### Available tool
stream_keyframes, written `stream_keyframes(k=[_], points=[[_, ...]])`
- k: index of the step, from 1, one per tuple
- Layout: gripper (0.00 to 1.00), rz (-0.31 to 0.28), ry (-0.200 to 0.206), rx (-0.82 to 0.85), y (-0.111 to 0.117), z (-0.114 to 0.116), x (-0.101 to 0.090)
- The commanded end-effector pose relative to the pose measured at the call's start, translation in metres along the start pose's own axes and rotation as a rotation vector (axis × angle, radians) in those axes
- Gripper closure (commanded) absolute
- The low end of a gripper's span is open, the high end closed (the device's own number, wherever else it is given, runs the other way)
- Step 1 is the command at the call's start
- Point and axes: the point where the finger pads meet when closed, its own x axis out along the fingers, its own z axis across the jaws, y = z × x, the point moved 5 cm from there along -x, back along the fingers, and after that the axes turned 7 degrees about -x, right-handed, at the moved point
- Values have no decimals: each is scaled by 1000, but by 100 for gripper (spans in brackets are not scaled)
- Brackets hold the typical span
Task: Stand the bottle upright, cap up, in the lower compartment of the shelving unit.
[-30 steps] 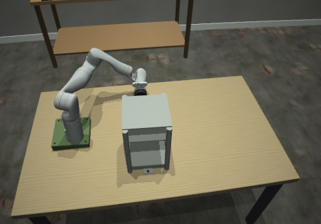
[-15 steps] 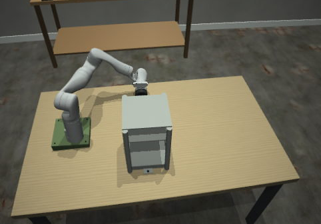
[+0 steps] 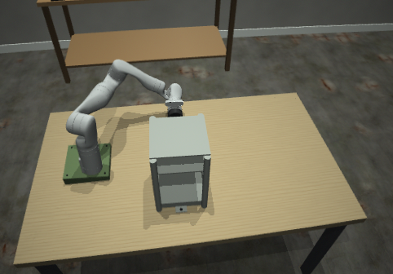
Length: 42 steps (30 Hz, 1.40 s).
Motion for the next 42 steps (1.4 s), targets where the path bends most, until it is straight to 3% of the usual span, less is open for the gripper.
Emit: stream_keyframes(k=[1,26,42], points=[[100,0,-1,1,1,0,0],[100,-1,-1,1,1,0,21],[100,0,-1,1,1,0,60]])
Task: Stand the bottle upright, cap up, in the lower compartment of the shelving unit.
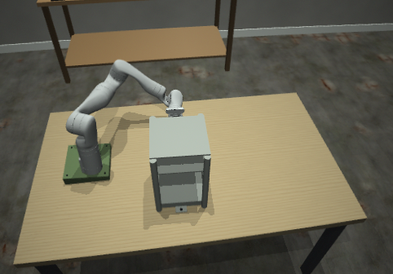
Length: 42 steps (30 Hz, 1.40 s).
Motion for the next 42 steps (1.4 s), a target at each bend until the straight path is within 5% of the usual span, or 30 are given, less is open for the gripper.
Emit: stream_keyframes(k=[1,16,42], points=[[100,2,-8,1,1,1,4],[100,2,-8,1,1,2,50],[100,2,-8,1,1,2,94]])
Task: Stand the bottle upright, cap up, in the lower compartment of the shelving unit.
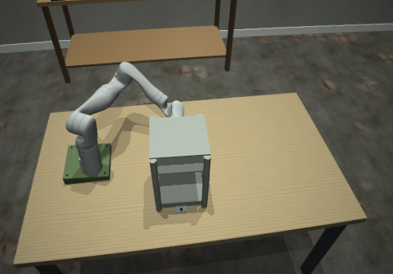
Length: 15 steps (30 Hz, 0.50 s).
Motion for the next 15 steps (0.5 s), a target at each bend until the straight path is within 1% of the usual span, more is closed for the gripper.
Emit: stream_keyframes(k=[1,15], points=[[100,1,-5,1,1,1,4],[100,1,-5,1,1,1,8]])
